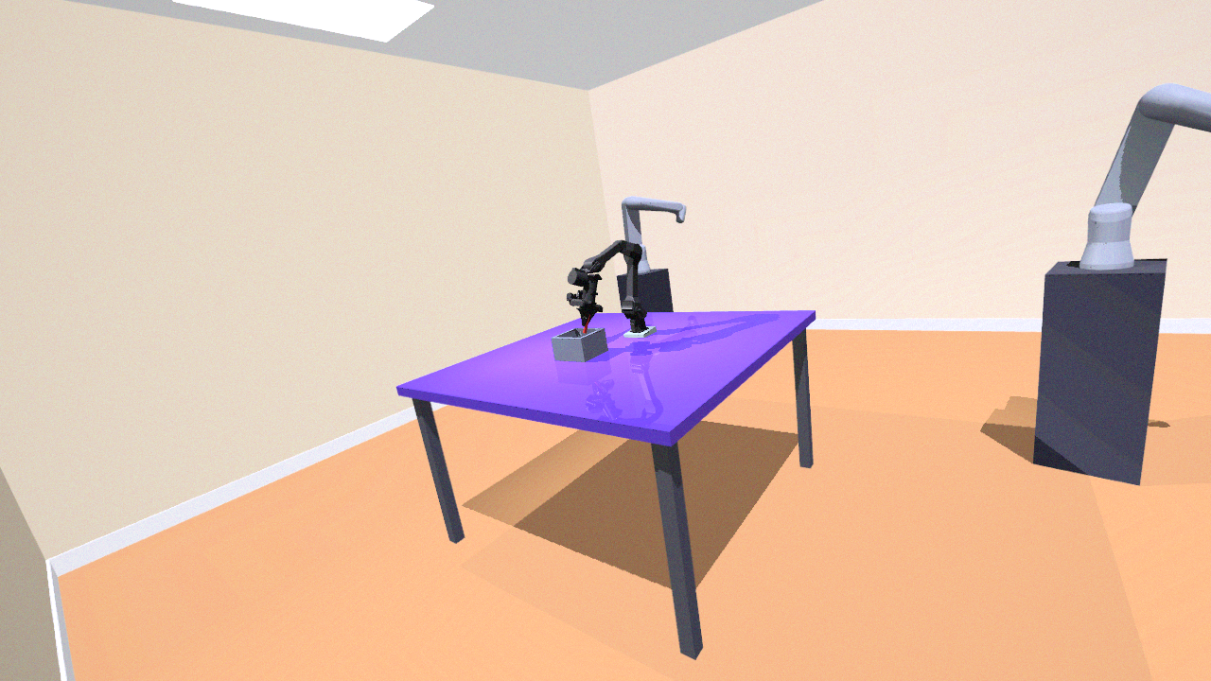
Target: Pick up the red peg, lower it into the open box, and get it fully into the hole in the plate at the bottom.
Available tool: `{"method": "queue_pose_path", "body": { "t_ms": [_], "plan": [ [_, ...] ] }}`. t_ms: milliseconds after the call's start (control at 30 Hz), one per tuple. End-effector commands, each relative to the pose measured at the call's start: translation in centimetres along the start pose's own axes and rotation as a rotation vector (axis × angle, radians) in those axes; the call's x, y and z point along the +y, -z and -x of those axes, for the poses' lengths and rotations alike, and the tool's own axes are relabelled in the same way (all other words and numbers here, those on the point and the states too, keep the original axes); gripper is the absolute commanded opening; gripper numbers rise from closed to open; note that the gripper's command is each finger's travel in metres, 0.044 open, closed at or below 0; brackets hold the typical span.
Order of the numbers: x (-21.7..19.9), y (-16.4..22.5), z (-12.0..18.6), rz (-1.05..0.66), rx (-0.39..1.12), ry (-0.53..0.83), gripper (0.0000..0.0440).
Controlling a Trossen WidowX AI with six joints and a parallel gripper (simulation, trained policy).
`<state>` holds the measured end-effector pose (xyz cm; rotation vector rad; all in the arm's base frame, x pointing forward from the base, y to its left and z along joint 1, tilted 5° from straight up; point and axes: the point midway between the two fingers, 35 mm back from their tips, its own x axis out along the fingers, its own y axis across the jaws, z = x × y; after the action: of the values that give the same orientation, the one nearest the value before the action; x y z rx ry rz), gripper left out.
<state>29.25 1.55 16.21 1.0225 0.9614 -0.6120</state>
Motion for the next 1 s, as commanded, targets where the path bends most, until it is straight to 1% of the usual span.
{"method": "queue_pose_path", "body": {
  "t_ms": [0,533,567,633,767,967],
  "plan": [
    [0.3,-0.7,-0.7,-0.008,0.005,0.006,0.0010],
    [-0.1,-2.0,-4.4,-0.020,0.041,0.092,0.0024],
    [-0.1,-2.0,-4.7,-0.017,0.044,0.100,0.0030],
    [-0.2,-2.0,-5.2,-0.009,0.048,0.114,0.0055],
    [-0.5,-2.2,-6.0,0.013,0.056,0.147,0.0153],
    [-0.5,-2.3,-6.3,0.028,0.066,0.188,0.0163]
  ]
}}
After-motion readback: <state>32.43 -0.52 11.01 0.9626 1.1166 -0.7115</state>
